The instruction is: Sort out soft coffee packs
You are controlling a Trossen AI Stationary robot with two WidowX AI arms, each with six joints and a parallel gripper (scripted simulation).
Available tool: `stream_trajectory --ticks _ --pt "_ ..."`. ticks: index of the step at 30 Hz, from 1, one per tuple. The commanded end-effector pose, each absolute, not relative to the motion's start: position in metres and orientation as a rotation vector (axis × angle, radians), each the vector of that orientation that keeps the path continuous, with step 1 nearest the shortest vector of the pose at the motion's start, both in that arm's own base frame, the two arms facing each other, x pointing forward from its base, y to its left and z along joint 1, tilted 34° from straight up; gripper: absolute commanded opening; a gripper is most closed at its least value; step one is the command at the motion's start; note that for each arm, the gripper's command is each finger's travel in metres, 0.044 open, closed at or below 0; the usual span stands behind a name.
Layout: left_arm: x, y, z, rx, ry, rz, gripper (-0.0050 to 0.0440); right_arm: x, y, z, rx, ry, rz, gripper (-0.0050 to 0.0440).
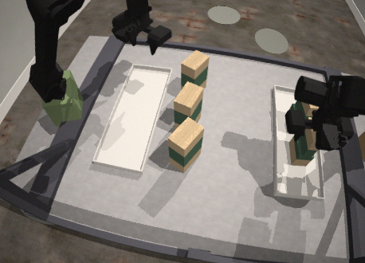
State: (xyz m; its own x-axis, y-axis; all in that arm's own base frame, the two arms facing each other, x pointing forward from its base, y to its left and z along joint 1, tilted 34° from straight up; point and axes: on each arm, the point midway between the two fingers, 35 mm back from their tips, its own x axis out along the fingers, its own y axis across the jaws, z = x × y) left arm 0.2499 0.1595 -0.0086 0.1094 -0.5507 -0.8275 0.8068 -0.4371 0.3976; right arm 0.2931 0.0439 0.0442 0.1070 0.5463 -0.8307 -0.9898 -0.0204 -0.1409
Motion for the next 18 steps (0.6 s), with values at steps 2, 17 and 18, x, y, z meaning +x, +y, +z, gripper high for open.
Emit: stream_trajectory --ticks 2,17,18 --pt "0.252 0.163 -0.005 1.315 0.292 -1.572 0.0375 0.296 0.043 0.048 -0.884 0.652 1.364 0.0368" --pt "0.252 0.163 -0.005 1.315 0.292 -1.572 0.0375 0.292 0.025 0.076 -0.885 0.653 1.364 0.0368" --pt "0.252 0.163 -0.005 1.315 0.292 -1.572 0.0375 0.291 0.021 0.083 -0.885 0.654 1.364 0.0368"
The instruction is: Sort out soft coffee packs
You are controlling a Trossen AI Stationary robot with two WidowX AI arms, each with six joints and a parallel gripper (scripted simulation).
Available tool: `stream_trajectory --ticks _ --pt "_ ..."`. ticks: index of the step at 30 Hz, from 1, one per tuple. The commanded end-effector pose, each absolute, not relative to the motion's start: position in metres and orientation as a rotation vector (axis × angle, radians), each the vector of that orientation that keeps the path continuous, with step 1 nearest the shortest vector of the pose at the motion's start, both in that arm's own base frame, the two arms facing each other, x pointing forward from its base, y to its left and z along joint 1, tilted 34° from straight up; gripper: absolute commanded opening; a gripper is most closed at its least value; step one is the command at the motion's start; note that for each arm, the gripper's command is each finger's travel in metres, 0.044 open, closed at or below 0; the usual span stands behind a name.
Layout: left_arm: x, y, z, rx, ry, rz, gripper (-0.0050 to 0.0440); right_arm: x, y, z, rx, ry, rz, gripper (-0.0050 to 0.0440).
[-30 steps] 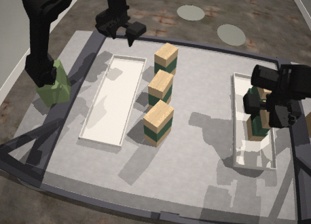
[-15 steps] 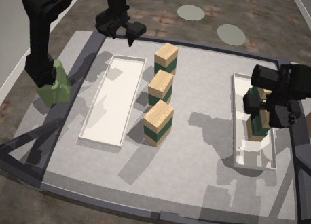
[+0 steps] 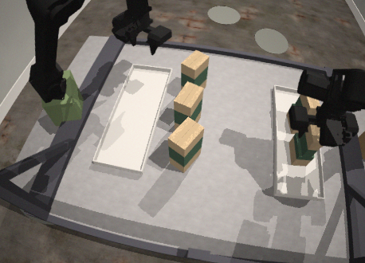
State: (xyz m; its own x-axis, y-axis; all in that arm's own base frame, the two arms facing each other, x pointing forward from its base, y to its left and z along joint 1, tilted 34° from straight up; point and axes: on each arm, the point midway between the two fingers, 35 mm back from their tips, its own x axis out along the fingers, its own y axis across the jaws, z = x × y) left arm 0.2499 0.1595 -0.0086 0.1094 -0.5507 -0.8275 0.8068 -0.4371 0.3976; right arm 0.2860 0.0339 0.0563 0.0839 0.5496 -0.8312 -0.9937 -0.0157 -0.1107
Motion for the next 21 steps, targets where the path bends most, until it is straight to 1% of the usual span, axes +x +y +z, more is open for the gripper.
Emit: stream_trajectory --ticks 1,2,6,21 --pt "0.252 0.163 -0.005 1.315 0.292 -1.572 0.0375 0.291 0.021 0.083 -0.885 0.654 1.364 0.0368" --pt "0.252 0.163 -0.005 1.315 0.292 -1.572 0.0375 0.291 0.021 0.083 -0.885 0.654 1.364 0.0368" --pt "0.252 0.163 -0.005 1.315 0.292 -1.572 0.0375 0.287 0.002 0.110 -0.886 0.655 1.364 0.0368" --pt "0.252 0.163 -0.005 1.315 0.292 -1.572 0.0375 0.287 0.002 0.110 -0.886 0.655 1.364 0.0368"
